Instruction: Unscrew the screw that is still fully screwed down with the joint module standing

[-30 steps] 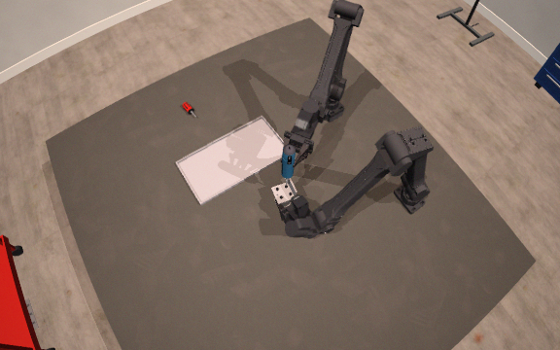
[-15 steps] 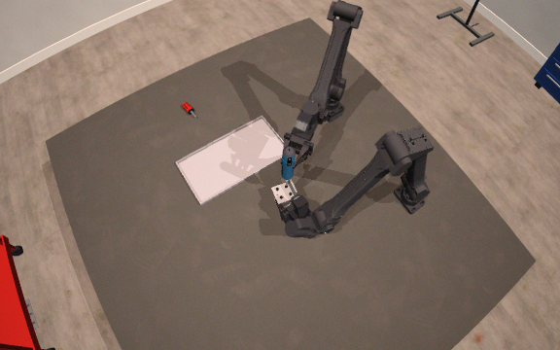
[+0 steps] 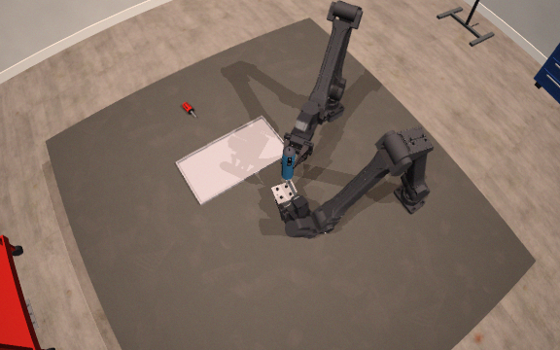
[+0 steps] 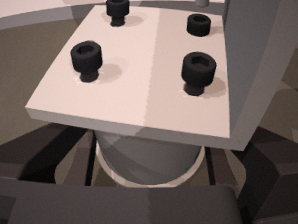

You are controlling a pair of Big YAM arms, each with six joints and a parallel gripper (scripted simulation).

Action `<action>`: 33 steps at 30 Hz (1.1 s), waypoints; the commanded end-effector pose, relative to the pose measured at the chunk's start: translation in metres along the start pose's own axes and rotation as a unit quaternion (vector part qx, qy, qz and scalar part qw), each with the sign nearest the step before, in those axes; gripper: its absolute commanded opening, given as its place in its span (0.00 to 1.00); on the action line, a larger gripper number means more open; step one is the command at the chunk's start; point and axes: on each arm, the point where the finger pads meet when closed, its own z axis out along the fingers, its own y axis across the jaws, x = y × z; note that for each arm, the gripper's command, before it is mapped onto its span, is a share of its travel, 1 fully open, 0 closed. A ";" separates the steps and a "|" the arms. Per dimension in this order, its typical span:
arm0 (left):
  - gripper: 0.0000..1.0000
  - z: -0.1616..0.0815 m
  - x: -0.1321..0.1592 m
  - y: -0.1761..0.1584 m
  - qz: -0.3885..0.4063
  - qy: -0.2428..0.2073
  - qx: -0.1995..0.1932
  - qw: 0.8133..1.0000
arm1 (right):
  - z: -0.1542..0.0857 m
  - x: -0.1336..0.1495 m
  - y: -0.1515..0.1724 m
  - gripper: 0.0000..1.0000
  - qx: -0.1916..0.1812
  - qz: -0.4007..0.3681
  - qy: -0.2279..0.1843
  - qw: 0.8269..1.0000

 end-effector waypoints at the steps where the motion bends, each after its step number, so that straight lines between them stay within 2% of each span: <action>1: 0.59 0.000 -0.008 0.008 0.011 -0.004 -0.004 1.000 | 0.003 -0.019 0.006 0.42 -0.005 0.008 -0.033 0.999; 33: 0.59 0.000 -0.008 0.008 0.011 -0.004 -0.004 1.000 | 0.003 -0.010 0.006 0.42 -0.005 0.008 -0.030 1.000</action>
